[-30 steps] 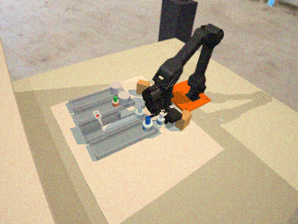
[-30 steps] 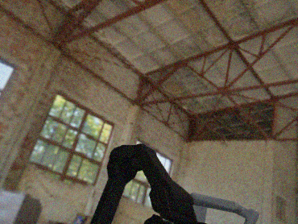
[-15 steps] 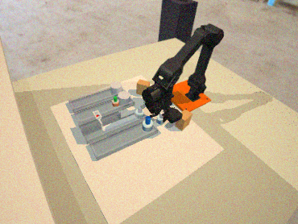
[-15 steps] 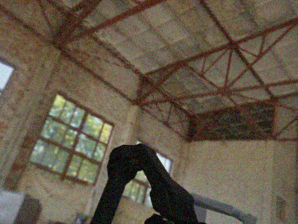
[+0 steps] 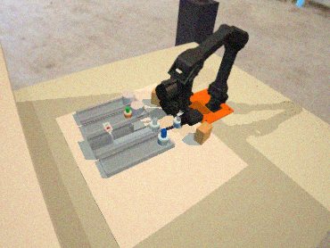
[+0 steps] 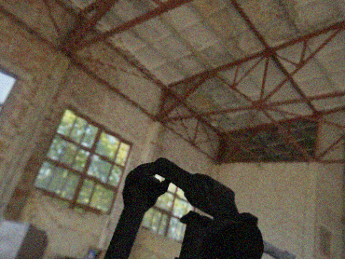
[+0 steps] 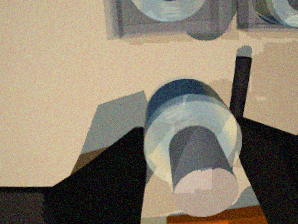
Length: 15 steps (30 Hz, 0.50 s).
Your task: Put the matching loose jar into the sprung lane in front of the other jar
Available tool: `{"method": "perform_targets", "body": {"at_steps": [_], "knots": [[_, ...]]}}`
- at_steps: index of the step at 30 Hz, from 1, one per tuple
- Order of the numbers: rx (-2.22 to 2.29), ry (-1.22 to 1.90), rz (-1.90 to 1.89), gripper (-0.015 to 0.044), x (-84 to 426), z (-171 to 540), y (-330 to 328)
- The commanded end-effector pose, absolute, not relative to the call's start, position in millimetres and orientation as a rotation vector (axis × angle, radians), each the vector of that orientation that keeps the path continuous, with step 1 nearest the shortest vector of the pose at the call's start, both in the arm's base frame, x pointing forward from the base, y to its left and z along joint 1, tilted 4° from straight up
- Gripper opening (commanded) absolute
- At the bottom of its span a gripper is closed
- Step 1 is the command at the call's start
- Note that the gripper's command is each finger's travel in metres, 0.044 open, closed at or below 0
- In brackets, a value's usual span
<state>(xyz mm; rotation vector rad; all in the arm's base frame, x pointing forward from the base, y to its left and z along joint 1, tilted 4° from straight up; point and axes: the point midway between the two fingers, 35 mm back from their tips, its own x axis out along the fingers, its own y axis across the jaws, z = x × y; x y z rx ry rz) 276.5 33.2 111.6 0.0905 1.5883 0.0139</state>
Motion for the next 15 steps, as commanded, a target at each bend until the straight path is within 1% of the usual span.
{"method": "perform_targets", "body": {"at_steps": [1,8,15], "knots": [[0.090,1.578,0.024,0.0000,277,134,32],[0.088,1.576,0.025,0.0000,276,151,31],[0.100,1.576,0.008,0.0000,283,131,4]]}}
